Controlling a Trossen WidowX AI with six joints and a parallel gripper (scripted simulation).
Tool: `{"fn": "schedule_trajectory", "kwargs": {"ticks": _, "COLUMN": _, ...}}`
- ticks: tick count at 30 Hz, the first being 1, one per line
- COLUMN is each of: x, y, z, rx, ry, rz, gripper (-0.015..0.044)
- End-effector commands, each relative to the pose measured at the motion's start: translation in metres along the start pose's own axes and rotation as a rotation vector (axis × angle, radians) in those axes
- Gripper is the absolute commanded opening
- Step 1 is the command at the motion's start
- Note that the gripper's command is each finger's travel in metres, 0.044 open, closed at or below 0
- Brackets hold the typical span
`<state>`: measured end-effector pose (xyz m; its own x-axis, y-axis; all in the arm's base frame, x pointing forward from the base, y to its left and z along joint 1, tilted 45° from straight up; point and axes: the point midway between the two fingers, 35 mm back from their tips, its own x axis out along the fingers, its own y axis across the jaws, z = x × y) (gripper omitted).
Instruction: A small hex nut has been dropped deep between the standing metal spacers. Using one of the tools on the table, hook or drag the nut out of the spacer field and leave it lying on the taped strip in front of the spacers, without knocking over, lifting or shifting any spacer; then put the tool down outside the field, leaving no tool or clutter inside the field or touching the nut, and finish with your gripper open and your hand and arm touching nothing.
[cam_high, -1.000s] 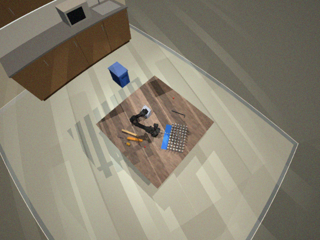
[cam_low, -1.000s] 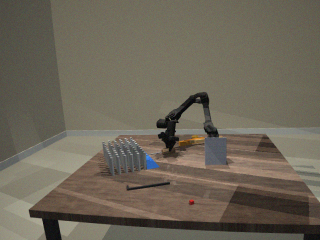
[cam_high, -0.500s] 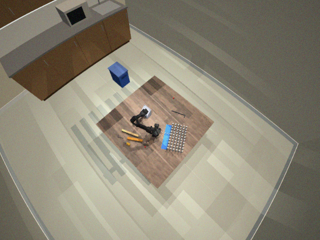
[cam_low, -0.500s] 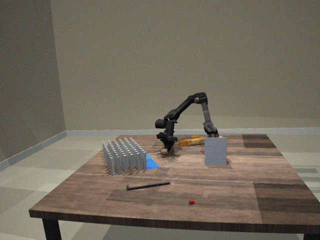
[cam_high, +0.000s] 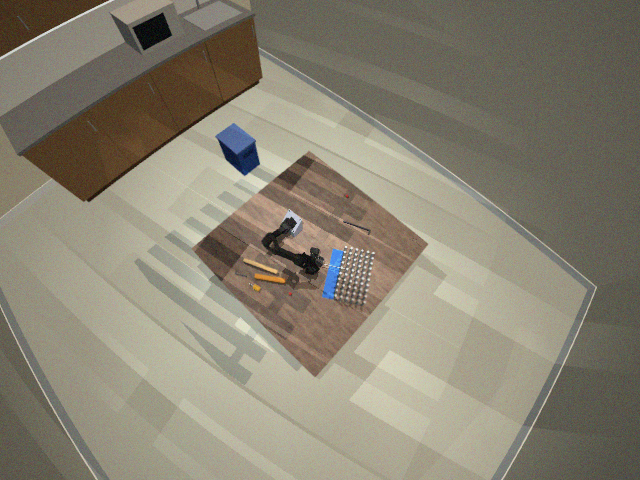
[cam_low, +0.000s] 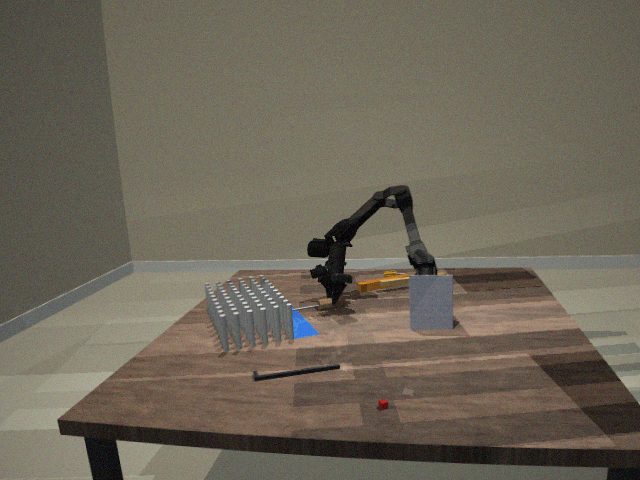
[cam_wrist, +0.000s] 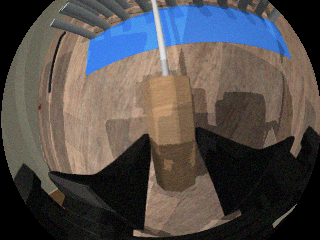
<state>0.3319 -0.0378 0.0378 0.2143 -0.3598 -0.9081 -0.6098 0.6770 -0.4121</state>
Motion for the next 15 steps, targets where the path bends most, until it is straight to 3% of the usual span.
{"fn": "schedule_trajectory", "kwargs": {"ticks": 1, "x": 0.0011, "y": -0.001, "z": 0.0053, "rx": 0.002, "ry": -0.002, "rz": -0.004, "gripper": 0.0}}
{"fn": "schedule_trajectory", "kwargs": {"ticks": 15, "x": 0.0037, "y": -0.0012, "z": 0.0145, "rx": 0.003, "ry": -0.003, "rz": -0.004, "gripper": 0.0}}
